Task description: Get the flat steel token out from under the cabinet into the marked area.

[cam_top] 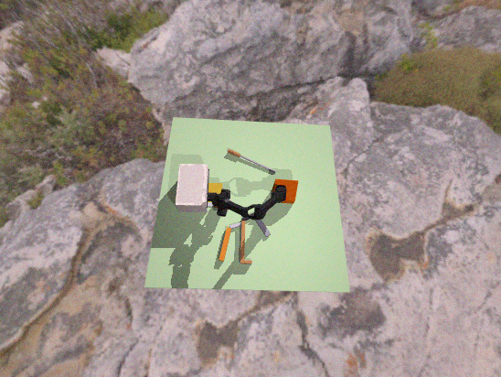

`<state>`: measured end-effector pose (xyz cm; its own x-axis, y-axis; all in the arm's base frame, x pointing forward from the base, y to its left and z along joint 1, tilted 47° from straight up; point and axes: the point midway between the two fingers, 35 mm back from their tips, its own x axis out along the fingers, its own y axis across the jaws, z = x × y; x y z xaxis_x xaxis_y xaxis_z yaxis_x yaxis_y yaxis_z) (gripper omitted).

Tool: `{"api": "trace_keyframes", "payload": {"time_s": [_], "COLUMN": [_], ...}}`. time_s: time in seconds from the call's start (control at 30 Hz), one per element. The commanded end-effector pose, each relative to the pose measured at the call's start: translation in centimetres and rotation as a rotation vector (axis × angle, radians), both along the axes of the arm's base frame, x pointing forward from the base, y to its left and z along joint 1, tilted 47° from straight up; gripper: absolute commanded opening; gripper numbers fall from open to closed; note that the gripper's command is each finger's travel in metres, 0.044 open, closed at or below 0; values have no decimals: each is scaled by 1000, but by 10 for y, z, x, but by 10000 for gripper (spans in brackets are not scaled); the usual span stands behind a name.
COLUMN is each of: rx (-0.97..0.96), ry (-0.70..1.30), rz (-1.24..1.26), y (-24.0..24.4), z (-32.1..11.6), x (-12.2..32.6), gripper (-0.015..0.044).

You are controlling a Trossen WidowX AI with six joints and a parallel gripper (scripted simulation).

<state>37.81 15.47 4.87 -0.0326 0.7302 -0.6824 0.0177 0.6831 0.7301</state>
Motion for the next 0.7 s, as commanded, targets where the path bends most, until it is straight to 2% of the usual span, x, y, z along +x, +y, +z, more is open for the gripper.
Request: {"api": "trace_keyframes", "payload": {"time_s": [0.0,0.67], "rx": [4,4], "ry": [-7,-7], "rz": [3,3], "y": [1,-5], "z": [1,-9], "x": [6,16], "gripper": [0,0]}}
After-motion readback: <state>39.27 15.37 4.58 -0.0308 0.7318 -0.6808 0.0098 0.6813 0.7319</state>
